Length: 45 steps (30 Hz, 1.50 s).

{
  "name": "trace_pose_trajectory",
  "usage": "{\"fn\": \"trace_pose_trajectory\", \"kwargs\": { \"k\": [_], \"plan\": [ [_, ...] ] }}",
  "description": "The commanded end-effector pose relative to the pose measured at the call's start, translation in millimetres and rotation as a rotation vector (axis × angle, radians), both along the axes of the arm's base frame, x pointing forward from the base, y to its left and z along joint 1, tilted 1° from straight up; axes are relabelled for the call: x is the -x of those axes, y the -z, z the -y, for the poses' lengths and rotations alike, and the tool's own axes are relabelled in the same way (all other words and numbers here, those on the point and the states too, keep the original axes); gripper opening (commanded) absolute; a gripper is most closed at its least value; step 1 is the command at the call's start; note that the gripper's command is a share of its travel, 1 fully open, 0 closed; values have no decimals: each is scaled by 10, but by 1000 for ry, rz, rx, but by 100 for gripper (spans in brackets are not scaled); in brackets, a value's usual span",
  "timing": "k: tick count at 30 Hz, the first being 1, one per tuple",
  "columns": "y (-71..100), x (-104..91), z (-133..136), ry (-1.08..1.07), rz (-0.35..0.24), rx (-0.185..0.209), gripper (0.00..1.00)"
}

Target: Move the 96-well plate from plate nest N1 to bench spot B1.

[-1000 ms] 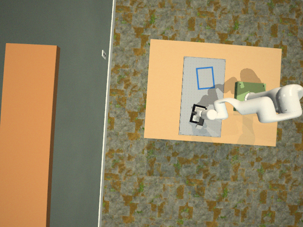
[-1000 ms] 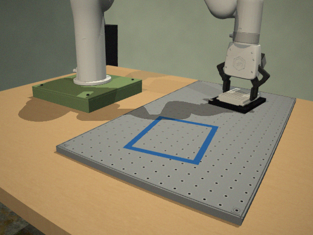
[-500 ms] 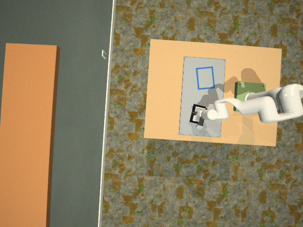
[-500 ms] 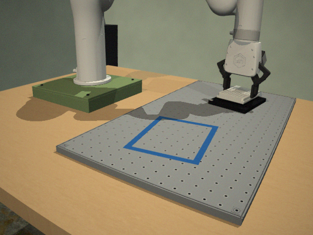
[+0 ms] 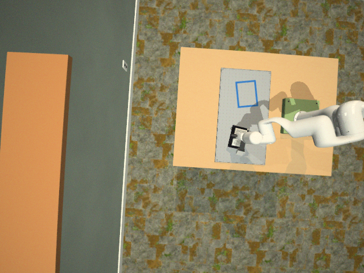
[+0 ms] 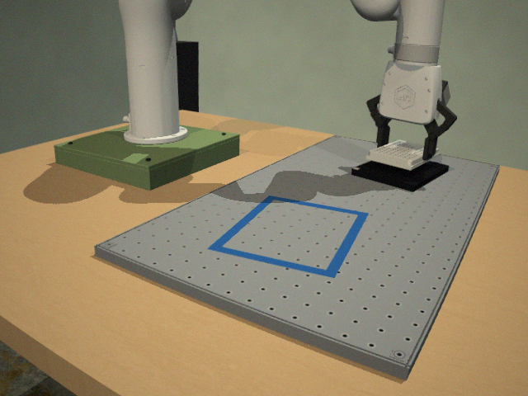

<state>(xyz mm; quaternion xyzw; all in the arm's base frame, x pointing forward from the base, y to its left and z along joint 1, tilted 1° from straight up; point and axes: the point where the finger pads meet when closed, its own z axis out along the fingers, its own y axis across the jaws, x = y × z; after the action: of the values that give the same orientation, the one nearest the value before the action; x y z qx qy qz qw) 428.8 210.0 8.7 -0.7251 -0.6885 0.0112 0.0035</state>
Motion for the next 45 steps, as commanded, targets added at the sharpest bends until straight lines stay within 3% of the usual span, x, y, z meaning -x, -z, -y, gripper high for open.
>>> {"fn": "trace_pose_trajectory", "kwargs": {
  "k": [1,8,45],
  "plan": [
    [-42,-13,-7,0,3,-2,0],
    [-42,-13,-7,0,3,-2,0],
    [-593,-23,-14,0,4,-2,0]
  ]
}}
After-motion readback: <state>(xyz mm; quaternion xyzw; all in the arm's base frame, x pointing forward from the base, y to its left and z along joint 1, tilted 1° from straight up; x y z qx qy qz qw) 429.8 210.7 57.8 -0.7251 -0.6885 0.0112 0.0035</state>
